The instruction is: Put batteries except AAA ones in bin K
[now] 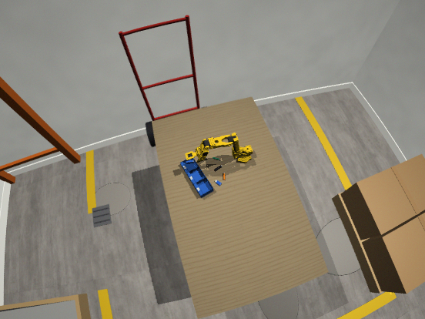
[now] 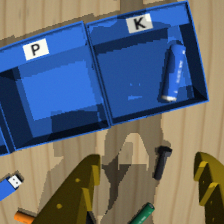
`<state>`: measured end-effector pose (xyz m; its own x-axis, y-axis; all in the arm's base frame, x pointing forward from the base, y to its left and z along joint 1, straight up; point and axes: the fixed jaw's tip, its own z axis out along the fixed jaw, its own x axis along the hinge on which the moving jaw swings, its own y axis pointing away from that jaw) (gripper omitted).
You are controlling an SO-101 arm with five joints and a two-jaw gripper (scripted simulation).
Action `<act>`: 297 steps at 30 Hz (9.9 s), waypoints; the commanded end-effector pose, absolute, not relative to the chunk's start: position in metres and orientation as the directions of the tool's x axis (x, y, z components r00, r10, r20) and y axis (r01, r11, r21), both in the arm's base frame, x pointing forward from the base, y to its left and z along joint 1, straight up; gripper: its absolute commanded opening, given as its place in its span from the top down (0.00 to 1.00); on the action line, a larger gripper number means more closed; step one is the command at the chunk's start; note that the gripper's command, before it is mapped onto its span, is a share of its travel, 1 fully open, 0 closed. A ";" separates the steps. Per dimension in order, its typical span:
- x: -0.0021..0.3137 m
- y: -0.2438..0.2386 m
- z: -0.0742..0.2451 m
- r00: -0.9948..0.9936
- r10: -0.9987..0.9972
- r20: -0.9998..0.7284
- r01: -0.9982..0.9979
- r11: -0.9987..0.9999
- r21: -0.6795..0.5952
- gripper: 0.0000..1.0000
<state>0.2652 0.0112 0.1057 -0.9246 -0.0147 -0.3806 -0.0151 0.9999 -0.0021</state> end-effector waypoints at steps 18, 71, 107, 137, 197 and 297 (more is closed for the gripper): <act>0.158 0.059 0.064 -0.949 -0.305 -0.078 -0.306 0.952 0.000 0.79; 0.151 0.059 0.005 -0.946 -0.320 -0.044 -0.320 0.947 0.000 0.79; 0.151 0.059 0.004 -0.946 -0.320 -0.044 -0.320 0.947 0.000 0.99; 0.152 0.059 0.019 -0.946 -0.320 -0.044 -0.320 0.947 0.000 1.00; 0.311 -0.014 0.092 -0.840 0.067 -0.538 0.077 0.997 0.004 1.00; 0.169 -0.002 0.126 -0.960 0.015 -0.278 0.019 1.000 -0.010 0.75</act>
<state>0.1702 -0.0030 0.1223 -0.9656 0.0309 -0.2583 0.0343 0.9994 -0.0086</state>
